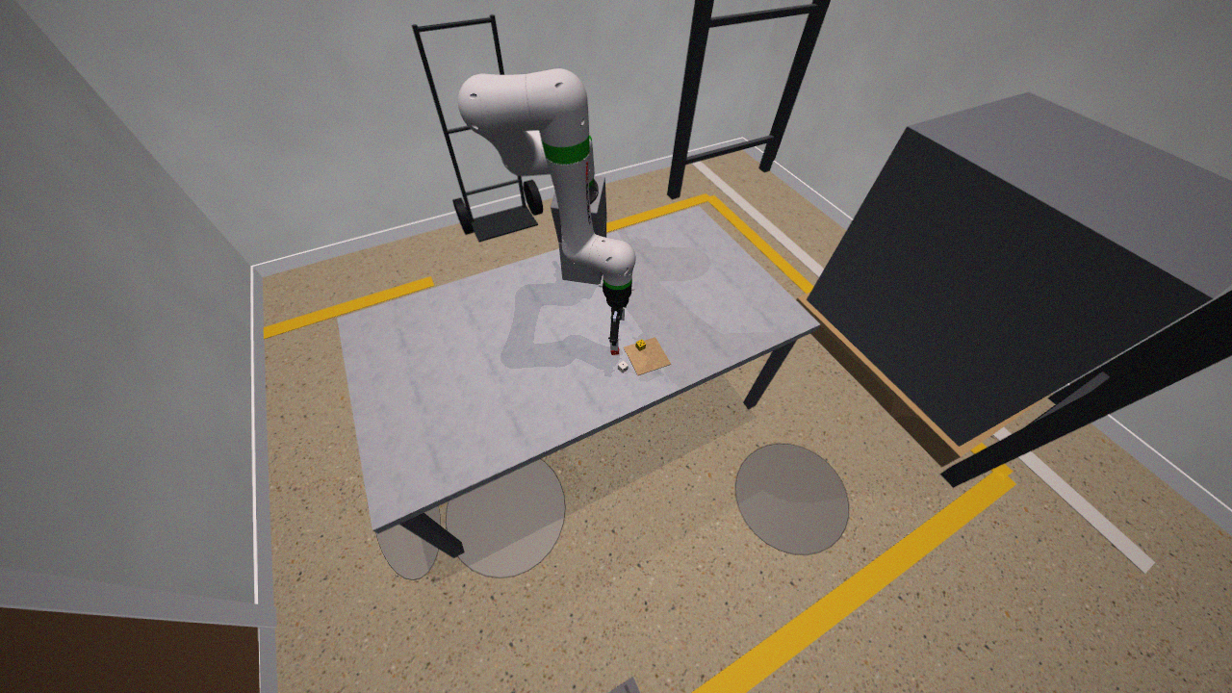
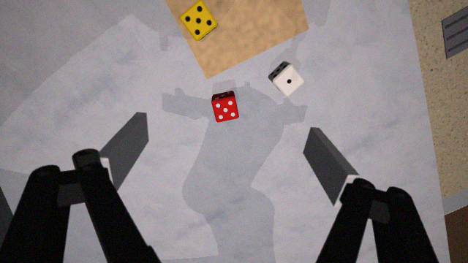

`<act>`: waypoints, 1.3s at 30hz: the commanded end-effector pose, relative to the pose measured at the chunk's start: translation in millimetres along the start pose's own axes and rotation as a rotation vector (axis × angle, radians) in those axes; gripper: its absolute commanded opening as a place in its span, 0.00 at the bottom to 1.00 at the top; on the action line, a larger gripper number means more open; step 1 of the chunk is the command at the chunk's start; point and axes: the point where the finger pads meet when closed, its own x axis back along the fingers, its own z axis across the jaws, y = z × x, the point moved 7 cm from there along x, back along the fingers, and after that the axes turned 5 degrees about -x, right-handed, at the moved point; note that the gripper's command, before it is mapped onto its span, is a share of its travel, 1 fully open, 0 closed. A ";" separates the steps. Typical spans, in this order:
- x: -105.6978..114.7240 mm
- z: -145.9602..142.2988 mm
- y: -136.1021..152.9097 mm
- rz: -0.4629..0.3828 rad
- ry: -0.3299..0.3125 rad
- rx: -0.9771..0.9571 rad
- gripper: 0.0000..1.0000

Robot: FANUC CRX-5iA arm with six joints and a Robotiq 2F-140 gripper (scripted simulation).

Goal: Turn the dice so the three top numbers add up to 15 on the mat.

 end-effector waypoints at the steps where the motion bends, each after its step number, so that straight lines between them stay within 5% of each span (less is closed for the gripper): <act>1: 0.2 2.1 -0.3 -0.042 -0.021 0.132 1.00; 15: 0.3 2.9 4.0 -0.040 -0.026 0.307 1.00; 16: 0.3 2.9 4.0 -0.040 -0.026 0.307 0.28; 39: 0.3 2.9 4.0 -0.040 -0.026 0.307 0.28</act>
